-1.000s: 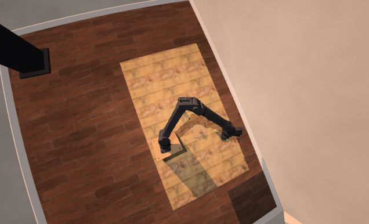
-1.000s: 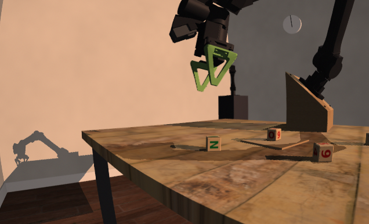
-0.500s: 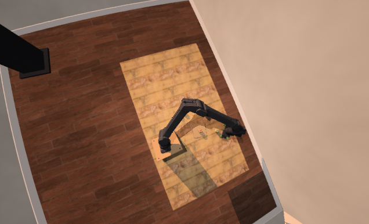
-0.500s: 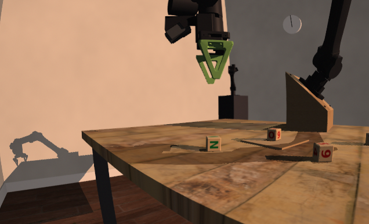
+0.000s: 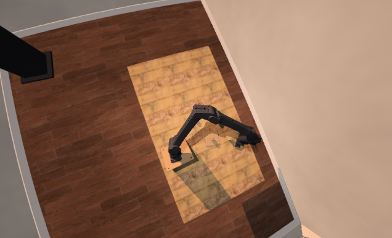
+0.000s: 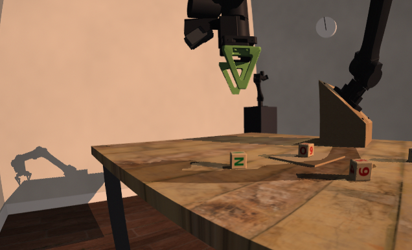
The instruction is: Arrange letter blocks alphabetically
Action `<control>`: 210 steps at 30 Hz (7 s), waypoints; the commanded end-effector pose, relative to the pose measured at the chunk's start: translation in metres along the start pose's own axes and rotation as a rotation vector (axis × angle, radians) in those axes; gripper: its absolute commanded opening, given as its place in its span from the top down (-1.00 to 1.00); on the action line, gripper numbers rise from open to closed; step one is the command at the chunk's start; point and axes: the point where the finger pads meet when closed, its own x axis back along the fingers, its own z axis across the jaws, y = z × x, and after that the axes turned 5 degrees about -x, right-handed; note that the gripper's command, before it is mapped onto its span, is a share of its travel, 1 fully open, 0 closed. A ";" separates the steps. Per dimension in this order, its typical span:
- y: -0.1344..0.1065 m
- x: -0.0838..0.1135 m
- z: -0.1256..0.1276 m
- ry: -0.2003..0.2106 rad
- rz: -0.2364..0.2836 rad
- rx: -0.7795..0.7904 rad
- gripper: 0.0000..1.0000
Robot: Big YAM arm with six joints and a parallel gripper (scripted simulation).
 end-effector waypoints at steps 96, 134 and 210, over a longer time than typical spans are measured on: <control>0.002 -0.086 0.003 0.001 0.003 1.561 -0.29; 0.001 -0.117 0.002 0.002 0.007 1.559 -0.29; 0.002 -0.101 0.004 -0.003 -0.023 1.574 -0.29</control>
